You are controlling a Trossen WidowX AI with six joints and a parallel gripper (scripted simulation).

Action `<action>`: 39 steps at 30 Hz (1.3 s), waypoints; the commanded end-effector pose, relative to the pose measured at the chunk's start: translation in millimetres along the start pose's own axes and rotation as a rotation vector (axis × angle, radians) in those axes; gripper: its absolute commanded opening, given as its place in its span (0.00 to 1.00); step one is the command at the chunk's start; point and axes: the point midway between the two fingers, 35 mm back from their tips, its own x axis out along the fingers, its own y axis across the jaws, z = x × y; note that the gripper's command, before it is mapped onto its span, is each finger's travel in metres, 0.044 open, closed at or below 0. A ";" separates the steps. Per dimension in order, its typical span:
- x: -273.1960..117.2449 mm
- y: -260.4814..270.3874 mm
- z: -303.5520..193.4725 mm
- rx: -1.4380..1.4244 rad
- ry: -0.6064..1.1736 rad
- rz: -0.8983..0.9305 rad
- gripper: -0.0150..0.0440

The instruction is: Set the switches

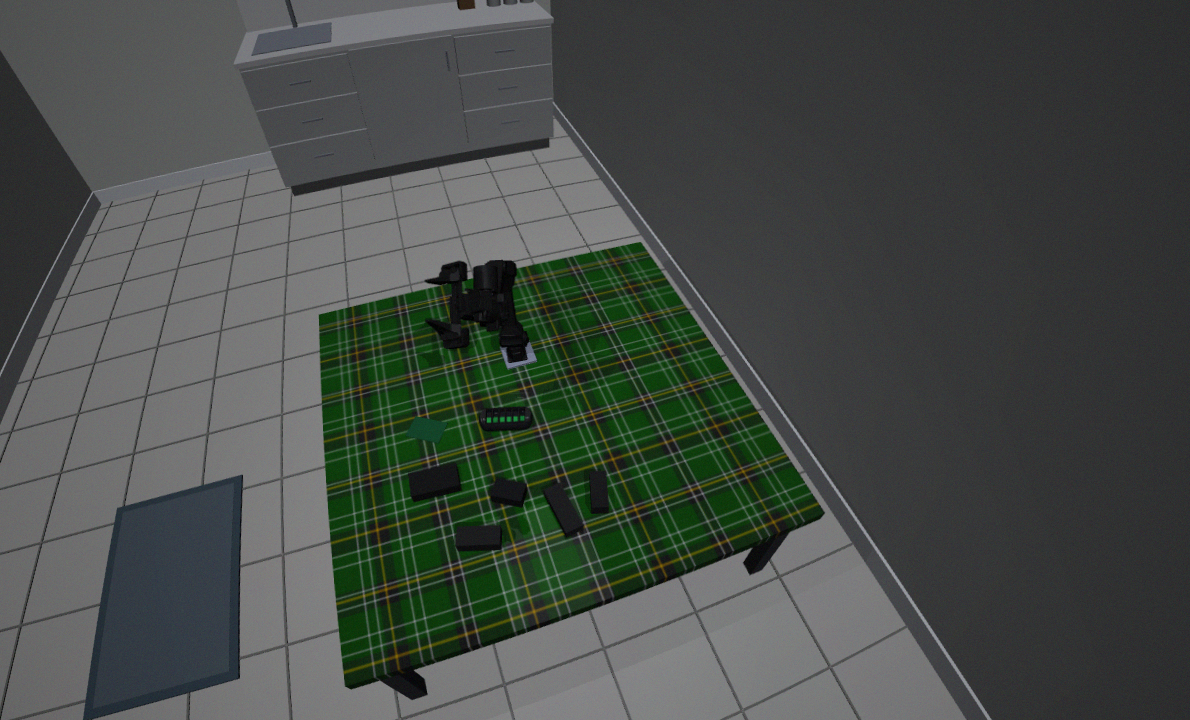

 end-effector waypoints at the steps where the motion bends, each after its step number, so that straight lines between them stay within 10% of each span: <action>1: 0.0 0.0 0.0 0.000 0.000 0.000 0.89; 15: -54.6 95.8 1.9 0.493 0.032 0.452 0.26; 39: -256.0 212.2 -55.8 1.204 0.938 1.040 0.25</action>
